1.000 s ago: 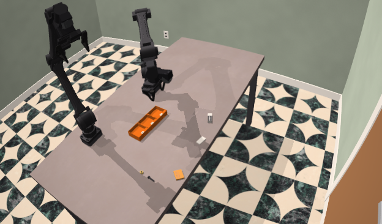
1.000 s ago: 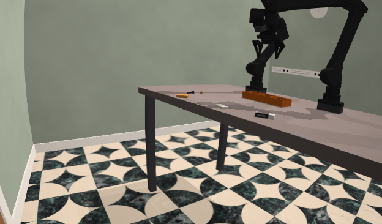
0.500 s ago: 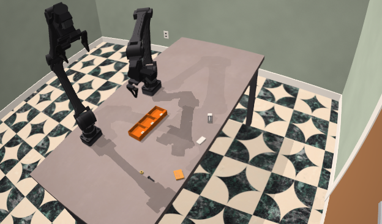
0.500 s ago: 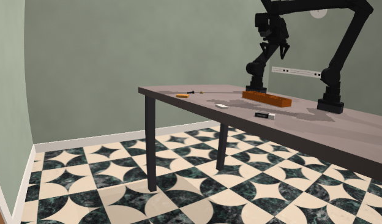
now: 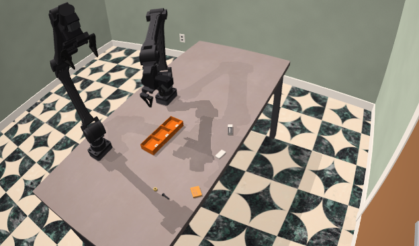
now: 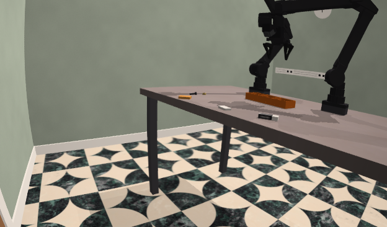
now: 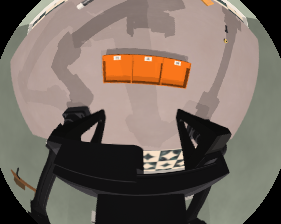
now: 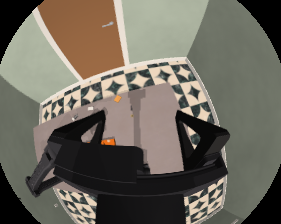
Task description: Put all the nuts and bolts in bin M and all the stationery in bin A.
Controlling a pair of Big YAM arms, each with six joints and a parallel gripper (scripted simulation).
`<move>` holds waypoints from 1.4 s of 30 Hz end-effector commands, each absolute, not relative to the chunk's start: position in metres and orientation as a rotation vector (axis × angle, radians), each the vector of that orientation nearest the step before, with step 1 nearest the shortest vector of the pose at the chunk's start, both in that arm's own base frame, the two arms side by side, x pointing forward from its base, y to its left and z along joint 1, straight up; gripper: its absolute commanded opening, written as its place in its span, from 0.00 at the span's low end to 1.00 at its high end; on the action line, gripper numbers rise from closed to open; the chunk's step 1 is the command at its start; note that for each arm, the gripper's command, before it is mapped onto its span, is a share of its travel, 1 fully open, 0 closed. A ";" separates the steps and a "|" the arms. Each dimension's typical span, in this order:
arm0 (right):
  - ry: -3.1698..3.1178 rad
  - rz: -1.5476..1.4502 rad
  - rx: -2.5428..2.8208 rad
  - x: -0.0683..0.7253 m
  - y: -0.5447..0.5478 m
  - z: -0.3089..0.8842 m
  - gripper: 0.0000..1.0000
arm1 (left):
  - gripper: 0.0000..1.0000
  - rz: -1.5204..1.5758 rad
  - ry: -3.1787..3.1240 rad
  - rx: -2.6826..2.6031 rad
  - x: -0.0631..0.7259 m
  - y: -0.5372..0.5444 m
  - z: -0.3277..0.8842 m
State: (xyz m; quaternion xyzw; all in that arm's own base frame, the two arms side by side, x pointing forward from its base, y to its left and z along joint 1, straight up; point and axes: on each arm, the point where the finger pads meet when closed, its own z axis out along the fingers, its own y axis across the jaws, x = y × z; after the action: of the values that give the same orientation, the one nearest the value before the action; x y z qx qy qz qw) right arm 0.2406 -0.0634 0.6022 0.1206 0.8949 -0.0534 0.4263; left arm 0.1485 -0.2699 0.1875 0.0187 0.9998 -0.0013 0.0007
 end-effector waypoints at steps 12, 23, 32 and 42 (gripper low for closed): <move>2.239 -0.140 0.295 0.235 -0.063 0.603 1.00 | 1.00 -0.014 3.136 0.058 0.151 -0.265 0.193; 2.239 -0.140 0.295 0.235 -0.063 0.603 1.00 | 1.00 -0.046 3.123 0.059 0.154 -0.274 0.200; 2.239 -0.140 0.295 0.235 -0.063 0.603 1.00 | 1.00 -0.046 3.123 0.059 0.154 -0.273 0.200; 2.239 -0.140 0.295 0.235 -0.063 0.603 1.00 | 1.00 -0.002 3.136 0.175 0.168 -0.277 0.129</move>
State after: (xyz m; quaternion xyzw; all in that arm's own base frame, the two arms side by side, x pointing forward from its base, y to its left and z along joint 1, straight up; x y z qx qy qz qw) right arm 0.2406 -0.0634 0.6022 0.1206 0.8949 -0.0534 0.4263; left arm 0.1608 -0.2680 0.1403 0.0429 0.9991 0.0038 -0.0025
